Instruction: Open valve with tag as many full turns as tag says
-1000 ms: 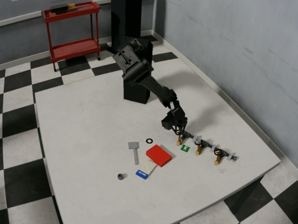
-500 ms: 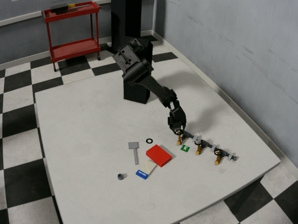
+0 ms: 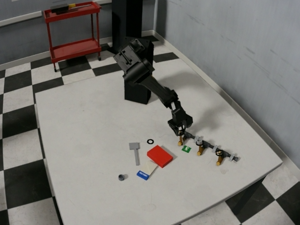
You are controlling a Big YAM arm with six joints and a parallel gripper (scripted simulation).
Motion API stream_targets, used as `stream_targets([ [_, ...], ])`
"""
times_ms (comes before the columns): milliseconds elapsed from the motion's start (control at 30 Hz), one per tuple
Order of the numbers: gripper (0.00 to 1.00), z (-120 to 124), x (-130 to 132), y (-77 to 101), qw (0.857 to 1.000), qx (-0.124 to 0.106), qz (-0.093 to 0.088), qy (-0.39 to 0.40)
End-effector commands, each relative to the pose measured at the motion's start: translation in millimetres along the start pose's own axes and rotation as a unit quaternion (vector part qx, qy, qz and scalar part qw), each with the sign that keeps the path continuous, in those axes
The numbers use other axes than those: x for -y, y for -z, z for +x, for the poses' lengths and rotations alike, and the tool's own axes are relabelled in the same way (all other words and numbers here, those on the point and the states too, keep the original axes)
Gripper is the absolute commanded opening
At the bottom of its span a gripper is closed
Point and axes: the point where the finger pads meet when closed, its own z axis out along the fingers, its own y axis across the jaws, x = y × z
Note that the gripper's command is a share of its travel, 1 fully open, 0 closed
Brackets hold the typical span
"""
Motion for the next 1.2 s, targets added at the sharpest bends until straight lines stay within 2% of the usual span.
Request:
stream_targets([
  [0, 0.00, 0.0, 4.3, 0.2, 0.988, 0.004, 0.001, 0.155],
  [33, 0.00, 0.0, 4.3, 0.2, 0.988, 0.004, 0.001, 0.155],
  [67, 0.00, 0.2, 4.3, 0.1, 0.979, 0.004, 0.001, 0.206],
  [267, 0.00, 0.7, 4.1, 0.3, 0.946, 0.004, 0.002, 0.325],
  [400, 0.00, 1.1, 4.0, 0.4, 0.916, 0.004, 0.002, 0.402],
  [533, 0.00, 1.2, 3.9, 0.4, 0.879, 0.003, 0.003, 0.477],
  [600, 0.00, 1.2, 3.9, 0.4, 0.879, 0.003, 0.003, 0.477],
  [633, 0.00, 1.2, 3.9, 0.4, 0.853, 0.004, 0.003, 0.522],
  [800, 0.00, 1.2, 3.9, 0.4, 0.794, 0.005, 0.004, 0.608],
  [833, 0.00, 1.2, 3.9, 0.4, 0.786, 0.005, 0.004, 0.618],
  [1167, 0.00, 1.2, 3.9, 0.4, 0.786, 0.005, 0.004, 0.618],
])
